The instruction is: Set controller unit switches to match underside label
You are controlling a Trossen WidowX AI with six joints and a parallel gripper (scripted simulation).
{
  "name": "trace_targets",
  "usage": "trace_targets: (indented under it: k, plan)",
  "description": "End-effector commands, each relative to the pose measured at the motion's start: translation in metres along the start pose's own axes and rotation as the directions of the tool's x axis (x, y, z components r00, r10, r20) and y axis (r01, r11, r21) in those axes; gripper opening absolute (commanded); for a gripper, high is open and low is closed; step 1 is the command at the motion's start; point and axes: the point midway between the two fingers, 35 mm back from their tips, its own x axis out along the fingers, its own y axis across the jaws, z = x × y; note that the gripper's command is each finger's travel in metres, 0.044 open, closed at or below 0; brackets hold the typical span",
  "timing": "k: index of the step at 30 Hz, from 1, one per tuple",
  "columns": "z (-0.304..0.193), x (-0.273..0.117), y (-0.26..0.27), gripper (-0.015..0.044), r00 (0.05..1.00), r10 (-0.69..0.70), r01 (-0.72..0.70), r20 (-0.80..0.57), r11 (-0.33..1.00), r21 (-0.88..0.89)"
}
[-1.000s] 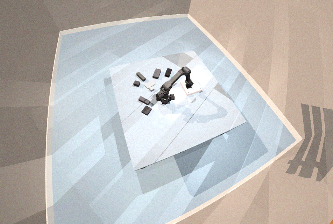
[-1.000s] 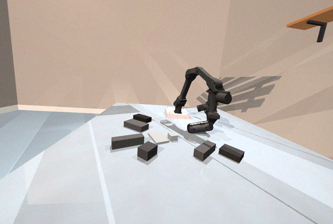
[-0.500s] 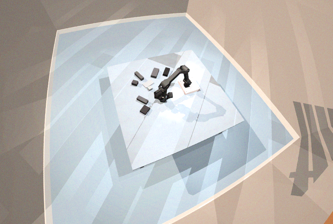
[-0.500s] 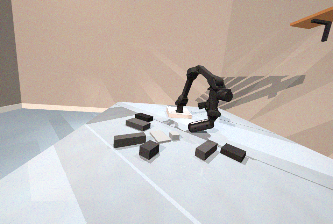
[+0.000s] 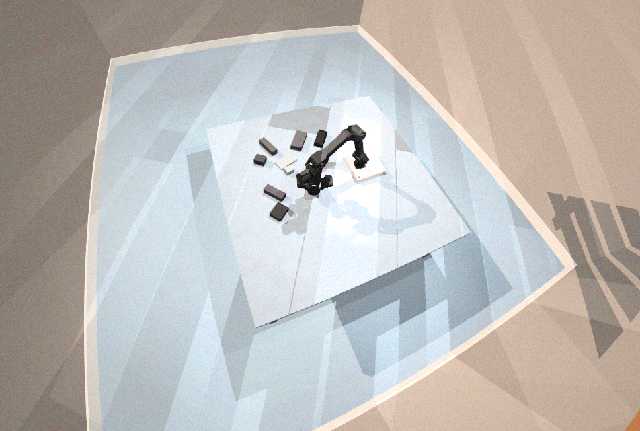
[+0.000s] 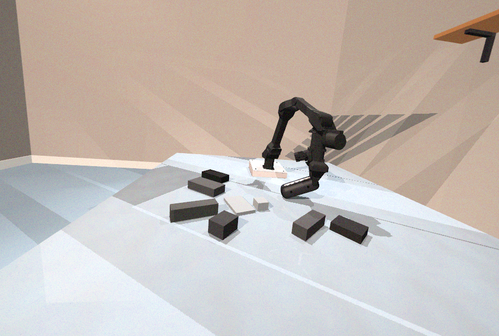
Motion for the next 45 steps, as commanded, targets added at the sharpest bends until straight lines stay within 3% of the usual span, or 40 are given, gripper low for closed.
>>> trace_targets:
  k: [1,45]
  plan:
    - [0.003,-0.005,0.001,0.0336,1.000,0.006,-0.006,0.000,1.000,0.000]
    - [0.029,-0.026,0.000,0.0336,1.000,0.006,-0.006,0.002,1.000,-0.001]
